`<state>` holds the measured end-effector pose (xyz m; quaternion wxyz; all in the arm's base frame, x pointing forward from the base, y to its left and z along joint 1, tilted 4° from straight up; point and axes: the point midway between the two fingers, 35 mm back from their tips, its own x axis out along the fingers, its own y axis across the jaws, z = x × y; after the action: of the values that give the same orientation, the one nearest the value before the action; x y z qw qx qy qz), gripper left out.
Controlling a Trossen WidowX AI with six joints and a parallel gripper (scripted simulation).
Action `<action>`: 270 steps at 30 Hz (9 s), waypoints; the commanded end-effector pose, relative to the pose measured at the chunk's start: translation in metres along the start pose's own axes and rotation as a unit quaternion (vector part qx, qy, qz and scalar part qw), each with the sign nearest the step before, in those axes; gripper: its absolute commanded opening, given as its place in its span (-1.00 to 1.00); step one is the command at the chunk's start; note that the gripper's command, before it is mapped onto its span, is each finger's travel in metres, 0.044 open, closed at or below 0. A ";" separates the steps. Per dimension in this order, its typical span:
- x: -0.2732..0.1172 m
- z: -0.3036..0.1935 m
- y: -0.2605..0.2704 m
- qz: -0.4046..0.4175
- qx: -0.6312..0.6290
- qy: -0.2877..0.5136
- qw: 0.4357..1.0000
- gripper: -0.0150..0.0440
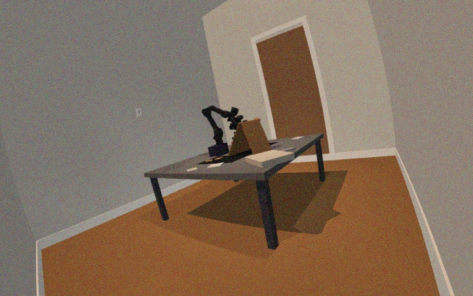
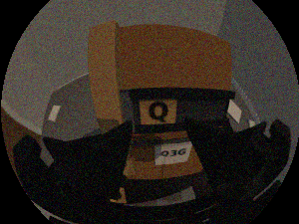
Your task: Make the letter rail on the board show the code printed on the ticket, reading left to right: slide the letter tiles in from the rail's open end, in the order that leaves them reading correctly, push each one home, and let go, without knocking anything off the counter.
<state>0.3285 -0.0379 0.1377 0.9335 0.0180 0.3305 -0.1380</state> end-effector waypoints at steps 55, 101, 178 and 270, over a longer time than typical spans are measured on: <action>0.011 0.023 -0.040 -0.003 0.003 0.336 0.942 -0.49; 0.031 0.025 -0.039 -0.003 0.003 0.336 0.942 -0.49; 0.039 0.024 -0.025 -0.003 0.003 0.335 0.942 -0.49; -0.068 0.002 -0.149 0.199 -0.538 0.137 0.807 0.66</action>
<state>0.2446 -0.1342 0.2388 0.7283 -0.4853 0.3880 0.2889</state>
